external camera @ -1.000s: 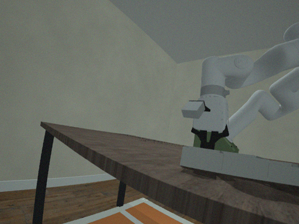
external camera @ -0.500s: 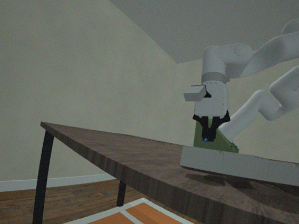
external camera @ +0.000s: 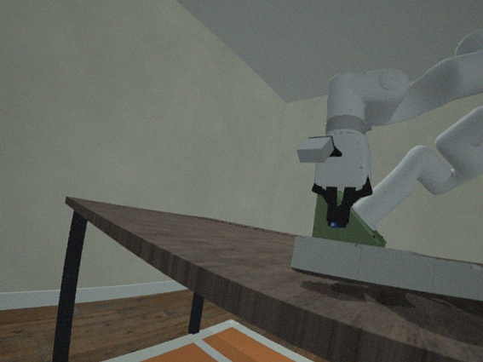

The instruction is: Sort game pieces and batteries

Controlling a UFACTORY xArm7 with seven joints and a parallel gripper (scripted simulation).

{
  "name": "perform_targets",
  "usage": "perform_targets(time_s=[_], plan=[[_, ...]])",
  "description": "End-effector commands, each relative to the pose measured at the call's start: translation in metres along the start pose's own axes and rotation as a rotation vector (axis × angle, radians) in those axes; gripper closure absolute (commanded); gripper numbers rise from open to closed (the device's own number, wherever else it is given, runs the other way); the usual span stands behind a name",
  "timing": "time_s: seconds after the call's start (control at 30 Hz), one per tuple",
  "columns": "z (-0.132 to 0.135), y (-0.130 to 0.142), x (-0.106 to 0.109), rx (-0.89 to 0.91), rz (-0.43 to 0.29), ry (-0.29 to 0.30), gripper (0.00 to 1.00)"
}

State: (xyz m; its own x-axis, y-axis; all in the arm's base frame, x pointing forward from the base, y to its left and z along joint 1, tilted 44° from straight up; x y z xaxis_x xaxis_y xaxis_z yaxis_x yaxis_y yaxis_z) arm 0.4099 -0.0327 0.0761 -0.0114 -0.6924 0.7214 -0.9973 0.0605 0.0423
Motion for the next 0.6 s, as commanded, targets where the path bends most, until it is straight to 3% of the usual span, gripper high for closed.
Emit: perform_targets(time_s=[0.0, 0.1, 0.57], plan=[[-0.015, -0.009, 0.002, 0.003, 0.005, 0.000, 1.00], [-0.027, -0.015, 0.002, 0.003, 0.005, 0.000, 1.00], [-0.090, -0.048, 0.002, -0.473, 0.008, -0.007, 1.00]])
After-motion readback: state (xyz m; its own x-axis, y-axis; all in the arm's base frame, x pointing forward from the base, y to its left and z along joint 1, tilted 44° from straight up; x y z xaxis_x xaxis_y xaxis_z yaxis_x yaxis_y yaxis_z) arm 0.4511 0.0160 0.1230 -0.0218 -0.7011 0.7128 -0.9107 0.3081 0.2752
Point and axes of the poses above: the point where the finger pads meet when closed, its own x axis back along the fingers, its own z axis across the jaws, y = z × x, the point moved 10 cm from there along x, back along the fingers
